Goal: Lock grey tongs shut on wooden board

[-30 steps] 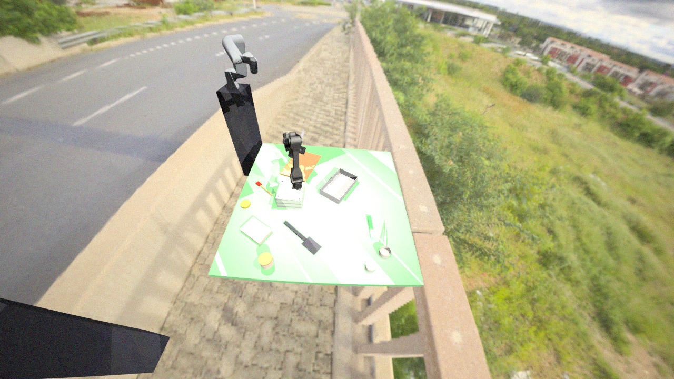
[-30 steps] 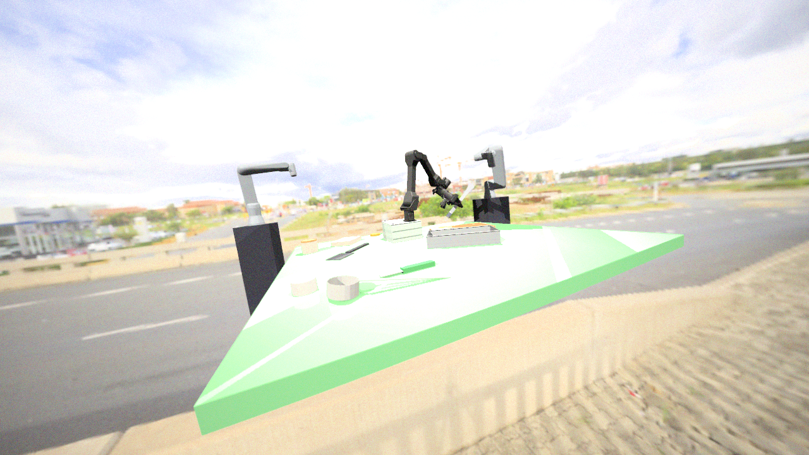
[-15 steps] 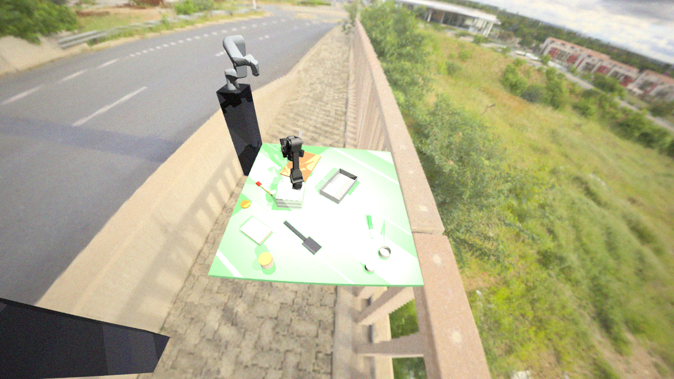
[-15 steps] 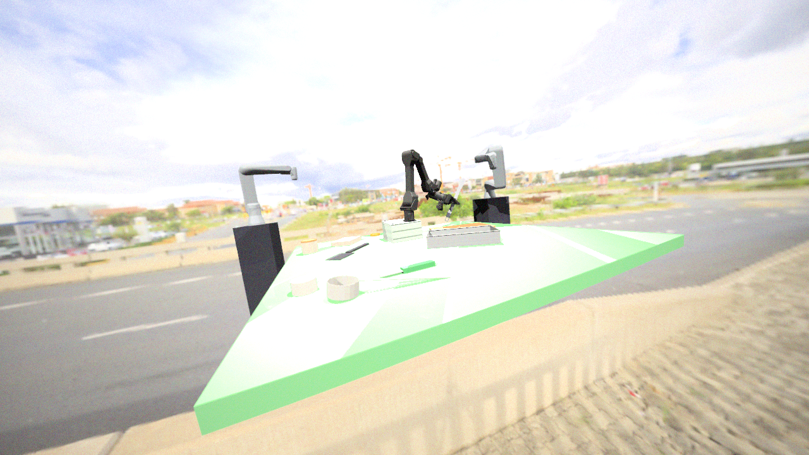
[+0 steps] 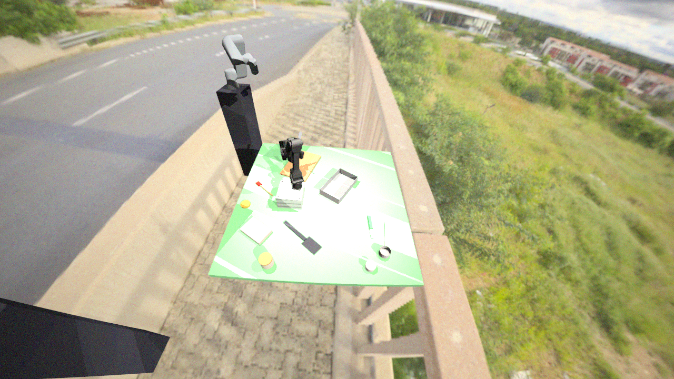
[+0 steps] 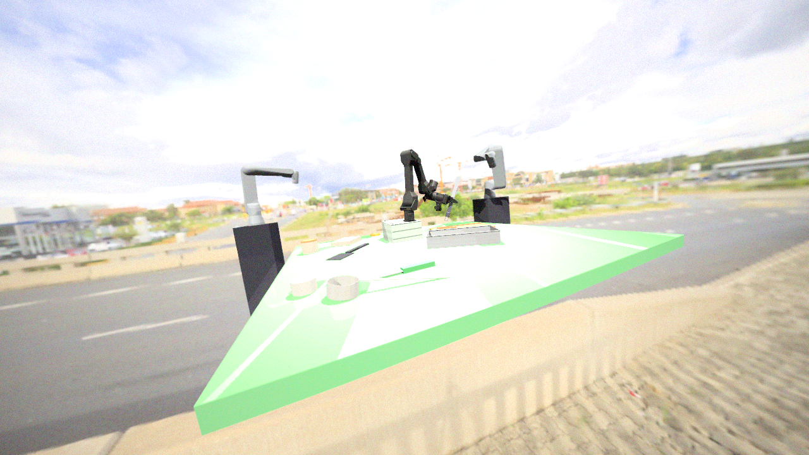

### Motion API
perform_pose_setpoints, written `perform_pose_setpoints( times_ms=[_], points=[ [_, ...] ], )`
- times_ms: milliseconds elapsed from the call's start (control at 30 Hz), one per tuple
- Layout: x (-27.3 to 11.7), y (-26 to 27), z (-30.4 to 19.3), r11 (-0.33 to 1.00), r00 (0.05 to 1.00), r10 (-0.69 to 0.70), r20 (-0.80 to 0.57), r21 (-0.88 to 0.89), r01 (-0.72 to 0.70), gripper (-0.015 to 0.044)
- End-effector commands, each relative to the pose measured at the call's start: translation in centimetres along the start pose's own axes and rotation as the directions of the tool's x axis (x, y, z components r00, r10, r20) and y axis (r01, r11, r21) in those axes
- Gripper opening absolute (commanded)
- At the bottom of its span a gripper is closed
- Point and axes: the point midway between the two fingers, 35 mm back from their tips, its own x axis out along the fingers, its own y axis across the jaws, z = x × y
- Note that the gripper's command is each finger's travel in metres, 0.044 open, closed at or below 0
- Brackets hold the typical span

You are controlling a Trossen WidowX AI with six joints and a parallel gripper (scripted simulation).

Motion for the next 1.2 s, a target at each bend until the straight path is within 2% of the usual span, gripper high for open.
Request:
perform_pose_setpoints(
  times_ms=[0,867,1167],
  points=[
    [-0.1,0.1,-0.2,1.0,1.0,0.003,-0.008,0.004,-0.003,-0.015],
    [0.0,0.0,-0.2,1.0,1.0,0.003,-0.006,0.003,-0.003,-0.015],
    [1.7,-1.4,0.0,0.999,0.994,-0.016,0.109,-0.048,0.021,-0.015]
  ],
)
